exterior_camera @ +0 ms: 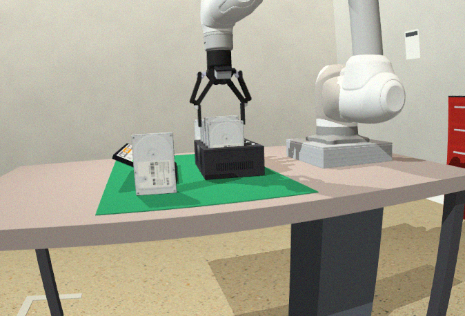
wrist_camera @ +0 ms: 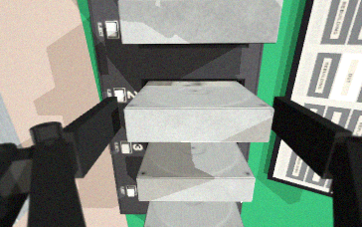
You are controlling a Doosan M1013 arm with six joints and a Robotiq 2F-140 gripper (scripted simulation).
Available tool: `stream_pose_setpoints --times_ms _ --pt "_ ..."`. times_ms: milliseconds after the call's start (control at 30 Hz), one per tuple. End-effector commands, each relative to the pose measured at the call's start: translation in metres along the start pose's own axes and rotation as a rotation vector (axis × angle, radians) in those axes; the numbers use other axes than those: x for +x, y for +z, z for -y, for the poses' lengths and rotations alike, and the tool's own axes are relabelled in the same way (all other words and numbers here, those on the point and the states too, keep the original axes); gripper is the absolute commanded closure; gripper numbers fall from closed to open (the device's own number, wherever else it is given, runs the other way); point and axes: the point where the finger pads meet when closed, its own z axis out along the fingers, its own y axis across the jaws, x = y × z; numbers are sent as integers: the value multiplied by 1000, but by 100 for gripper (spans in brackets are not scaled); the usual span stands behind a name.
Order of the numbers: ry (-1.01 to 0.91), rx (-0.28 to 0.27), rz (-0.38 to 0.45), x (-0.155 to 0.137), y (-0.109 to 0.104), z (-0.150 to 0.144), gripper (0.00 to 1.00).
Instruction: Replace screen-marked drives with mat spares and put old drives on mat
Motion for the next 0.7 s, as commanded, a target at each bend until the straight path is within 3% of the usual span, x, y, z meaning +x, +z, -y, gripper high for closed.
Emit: stream_pose_setpoints --times_ms 0,667 --pt "0 -1 -1 0 4 -1 11" --pt "0 -1 -1 0 29 -1 11"
